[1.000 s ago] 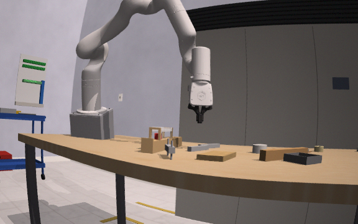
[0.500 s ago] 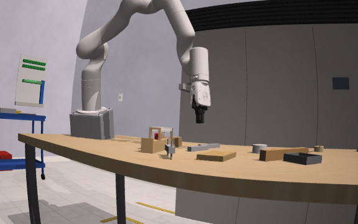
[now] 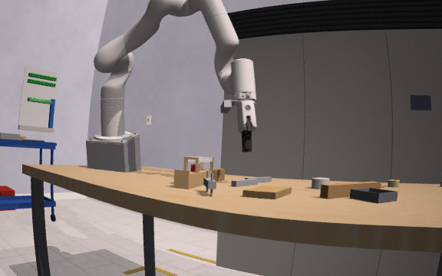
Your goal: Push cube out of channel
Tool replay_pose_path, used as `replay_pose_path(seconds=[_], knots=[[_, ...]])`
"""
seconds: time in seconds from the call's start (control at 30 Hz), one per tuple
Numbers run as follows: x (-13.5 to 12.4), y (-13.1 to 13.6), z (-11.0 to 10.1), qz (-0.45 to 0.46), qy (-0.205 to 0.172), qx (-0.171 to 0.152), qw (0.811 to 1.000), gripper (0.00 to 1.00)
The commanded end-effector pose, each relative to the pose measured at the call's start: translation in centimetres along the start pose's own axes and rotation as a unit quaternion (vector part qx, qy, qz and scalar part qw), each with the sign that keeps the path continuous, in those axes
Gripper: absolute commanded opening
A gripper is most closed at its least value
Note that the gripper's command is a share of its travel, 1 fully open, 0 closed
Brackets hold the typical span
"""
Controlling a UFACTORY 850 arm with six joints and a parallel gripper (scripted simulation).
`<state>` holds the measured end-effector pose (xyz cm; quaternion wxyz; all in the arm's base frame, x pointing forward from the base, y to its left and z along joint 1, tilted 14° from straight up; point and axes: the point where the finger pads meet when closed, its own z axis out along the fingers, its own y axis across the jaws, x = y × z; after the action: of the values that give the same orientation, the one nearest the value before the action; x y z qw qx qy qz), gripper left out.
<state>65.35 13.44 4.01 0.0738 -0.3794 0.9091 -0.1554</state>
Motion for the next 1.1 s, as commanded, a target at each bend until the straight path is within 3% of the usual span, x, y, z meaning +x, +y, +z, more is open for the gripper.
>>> replay_pose_path(seconds=[0.0, 0.3, 0.37, 0.4, 0.53, 0.57, 1.07], knots=[[-0.11, -0.09, -0.09, -0.136, 0.007, -0.027, 0.990, 0.00], [-0.12, -0.09, -0.09, -0.355, 0.008, -0.050, 0.933, 0.00], [-0.12, -0.09, -0.09, -0.355, 0.008, -0.050, 0.933, 0.00], [-0.12, -0.09, -0.09, -0.385, 0.012, -0.063, 0.921, 0.00], [-0.12, -0.09, -0.09, -0.387, 0.012, -0.063, 0.920, 0.00], [-0.12, -0.09, -0.09, -0.387, 0.012, -0.063, 0.920, 0.39], [-0.12, -0.09, -0.09, -0.387, 0.012, -0.063, 0.920, 0.39]])
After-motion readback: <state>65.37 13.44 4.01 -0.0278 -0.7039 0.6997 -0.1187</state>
